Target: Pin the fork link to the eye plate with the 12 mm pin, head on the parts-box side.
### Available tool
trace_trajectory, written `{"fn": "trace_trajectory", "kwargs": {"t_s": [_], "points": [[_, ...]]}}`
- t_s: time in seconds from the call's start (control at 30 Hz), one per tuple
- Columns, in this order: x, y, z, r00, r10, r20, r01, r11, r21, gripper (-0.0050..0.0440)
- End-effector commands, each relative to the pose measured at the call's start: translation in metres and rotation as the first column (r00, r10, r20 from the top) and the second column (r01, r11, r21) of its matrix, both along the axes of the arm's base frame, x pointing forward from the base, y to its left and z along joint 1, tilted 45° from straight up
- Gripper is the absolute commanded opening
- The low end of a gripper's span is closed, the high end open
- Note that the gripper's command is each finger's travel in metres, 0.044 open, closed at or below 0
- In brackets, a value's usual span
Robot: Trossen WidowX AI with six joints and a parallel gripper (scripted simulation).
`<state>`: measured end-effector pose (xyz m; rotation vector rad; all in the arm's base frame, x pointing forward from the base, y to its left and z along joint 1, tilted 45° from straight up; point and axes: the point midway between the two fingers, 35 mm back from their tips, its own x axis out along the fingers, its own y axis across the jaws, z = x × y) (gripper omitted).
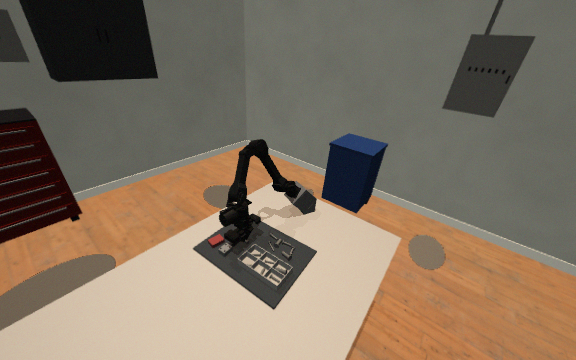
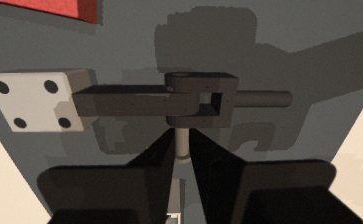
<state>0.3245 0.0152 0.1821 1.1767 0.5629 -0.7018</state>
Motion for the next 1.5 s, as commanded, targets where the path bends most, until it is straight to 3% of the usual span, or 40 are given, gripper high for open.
{"fn": "trace_trajectory", "kwargs": {"t_s": [0.0, 1.2, 1.3, 1.47], "points": [[-0.0002, -0.0018, 0.0006, 1.000, -0.004, 0.000, 0.004, 1.000, -0.004, 0.0018], [-0.0001, -0.0004, 0.0002, 1.000, -0.006, 0.001, 0.006, 1.000, -0.001, 0.0018], [-0.0001, -0.0003, 0.0002, 1.000, -0.003, 0.001, 0.003, 1.000, -0.002, 0.0090], [-0.0001, -0.0003, 0.0002, 1.000, -0.003, 0.001, 0.003, 1.000, -0.002, 0.0095]]}}
